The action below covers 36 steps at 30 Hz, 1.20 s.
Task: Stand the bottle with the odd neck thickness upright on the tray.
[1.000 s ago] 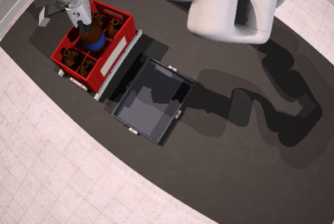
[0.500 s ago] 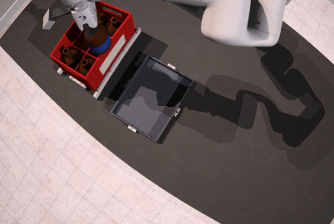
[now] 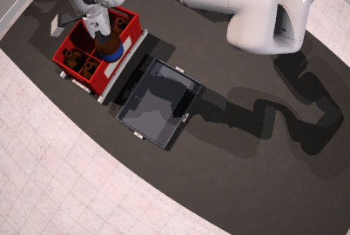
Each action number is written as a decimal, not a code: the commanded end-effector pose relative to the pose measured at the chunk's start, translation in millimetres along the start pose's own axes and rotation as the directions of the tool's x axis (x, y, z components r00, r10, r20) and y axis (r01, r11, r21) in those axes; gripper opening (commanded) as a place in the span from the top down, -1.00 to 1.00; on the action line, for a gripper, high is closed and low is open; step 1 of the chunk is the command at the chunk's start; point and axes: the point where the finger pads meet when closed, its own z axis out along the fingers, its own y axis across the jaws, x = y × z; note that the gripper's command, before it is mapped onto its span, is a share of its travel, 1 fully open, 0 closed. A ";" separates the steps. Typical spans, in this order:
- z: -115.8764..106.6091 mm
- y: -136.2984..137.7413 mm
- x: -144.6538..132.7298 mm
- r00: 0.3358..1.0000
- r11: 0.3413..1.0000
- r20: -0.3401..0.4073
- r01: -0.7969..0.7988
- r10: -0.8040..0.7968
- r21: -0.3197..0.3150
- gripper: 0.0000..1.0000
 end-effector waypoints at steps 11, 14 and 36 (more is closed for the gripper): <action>-1.5 -28.4 -20.2 1.000 1.000 -0.004 0.001 -0.001 -0.001 1.00; -1.5 -34.3 -24.5 1.000 1.000 -0.004 0.001 -0.001 -0.001 1.00; -1.3 -71.8 -52.2 1.000 1.000 -0.004 0.001 -0.001 -0.001 1.00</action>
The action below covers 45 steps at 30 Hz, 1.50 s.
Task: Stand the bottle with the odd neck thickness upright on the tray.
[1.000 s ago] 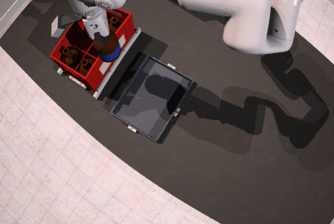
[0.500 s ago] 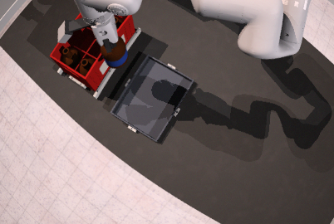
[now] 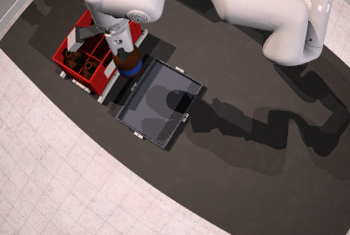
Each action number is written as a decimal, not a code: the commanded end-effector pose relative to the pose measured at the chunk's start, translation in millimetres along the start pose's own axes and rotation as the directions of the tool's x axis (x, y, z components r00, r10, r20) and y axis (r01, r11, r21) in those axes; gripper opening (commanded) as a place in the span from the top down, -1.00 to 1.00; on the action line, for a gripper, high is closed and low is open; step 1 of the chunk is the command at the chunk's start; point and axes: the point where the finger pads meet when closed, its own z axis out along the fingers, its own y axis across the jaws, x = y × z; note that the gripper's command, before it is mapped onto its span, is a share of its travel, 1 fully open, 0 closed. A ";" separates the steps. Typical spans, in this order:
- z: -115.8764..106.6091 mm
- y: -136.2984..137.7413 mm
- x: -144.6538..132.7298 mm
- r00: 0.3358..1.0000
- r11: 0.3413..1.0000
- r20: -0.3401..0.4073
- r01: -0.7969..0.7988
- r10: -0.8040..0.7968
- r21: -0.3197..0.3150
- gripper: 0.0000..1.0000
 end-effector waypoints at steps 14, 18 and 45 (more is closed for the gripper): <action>-1.3 -30.0 -21.3 1.000 1.000 -0.004 0.001 -0.001 0.000 1.00; -1.3 -36.0 -25.8 1.000 1.000 -0.004 0.001 -0.001 0.000 1.00; -1.2 -63.7 -46.2 1.000 1.000 -0.004 0.001 -0.001 0.000 1.00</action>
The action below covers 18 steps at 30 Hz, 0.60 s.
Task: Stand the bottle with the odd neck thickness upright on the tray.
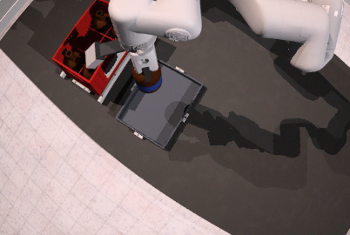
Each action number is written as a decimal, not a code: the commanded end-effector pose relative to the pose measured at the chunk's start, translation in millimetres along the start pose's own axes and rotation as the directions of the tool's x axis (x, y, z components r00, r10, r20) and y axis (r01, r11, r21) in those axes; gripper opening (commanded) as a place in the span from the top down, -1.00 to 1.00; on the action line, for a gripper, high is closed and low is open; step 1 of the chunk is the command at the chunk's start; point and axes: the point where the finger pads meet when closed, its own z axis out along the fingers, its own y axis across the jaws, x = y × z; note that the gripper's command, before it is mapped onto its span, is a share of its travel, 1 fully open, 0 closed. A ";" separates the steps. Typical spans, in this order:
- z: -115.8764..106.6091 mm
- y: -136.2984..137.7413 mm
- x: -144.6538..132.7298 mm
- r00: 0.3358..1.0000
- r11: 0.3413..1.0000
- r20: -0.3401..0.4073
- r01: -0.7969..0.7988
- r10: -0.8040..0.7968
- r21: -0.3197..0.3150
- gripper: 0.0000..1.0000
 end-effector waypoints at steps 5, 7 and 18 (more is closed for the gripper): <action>-1.2 -9.5 -6.2 1.000 1.000 -0.003 0.001 -0.001 0.000 1.00; -1.2 -10.9 -7.2 1.000 1.000 -0.003 0.001 -0.001 0.000 1.00; -1.1 -16.2 -11.1 1.000 1.000 -0.003 0.001 -0.001 0.000 1.00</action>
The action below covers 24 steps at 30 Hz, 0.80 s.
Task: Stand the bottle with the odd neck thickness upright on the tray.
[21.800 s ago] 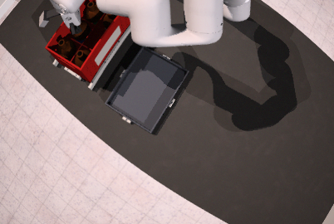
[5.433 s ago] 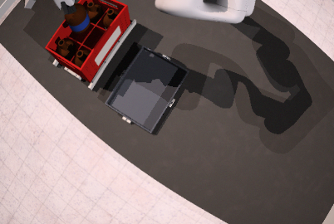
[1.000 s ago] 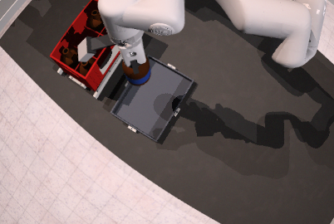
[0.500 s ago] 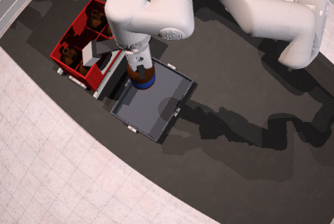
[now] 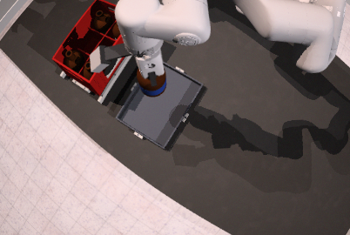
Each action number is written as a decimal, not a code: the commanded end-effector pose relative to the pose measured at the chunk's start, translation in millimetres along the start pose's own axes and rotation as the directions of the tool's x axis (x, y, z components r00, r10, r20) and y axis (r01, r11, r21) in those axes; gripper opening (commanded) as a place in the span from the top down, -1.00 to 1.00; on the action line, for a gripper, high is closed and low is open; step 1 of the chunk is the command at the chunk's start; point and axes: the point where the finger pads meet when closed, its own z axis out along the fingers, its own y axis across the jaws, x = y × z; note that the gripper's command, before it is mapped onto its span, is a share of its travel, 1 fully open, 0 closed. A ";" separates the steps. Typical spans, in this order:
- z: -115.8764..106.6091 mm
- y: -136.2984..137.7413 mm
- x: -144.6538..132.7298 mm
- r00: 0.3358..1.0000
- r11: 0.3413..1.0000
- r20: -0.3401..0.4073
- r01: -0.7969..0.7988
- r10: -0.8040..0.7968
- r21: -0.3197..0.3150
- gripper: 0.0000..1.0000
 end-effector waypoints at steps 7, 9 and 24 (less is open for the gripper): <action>-1.1 -5.4 -3.2 1.000 1.000 -0.003 0.001 -0.001 0.000 1.00; -1.1 -5.7 -3.5 1.000 1.000 -0.003 0.001 -0.001 0.000 1.00; -1.1 -7.9 -5.1 1.000 1.000 -0.003 0.001 -0.001 0.000 1.00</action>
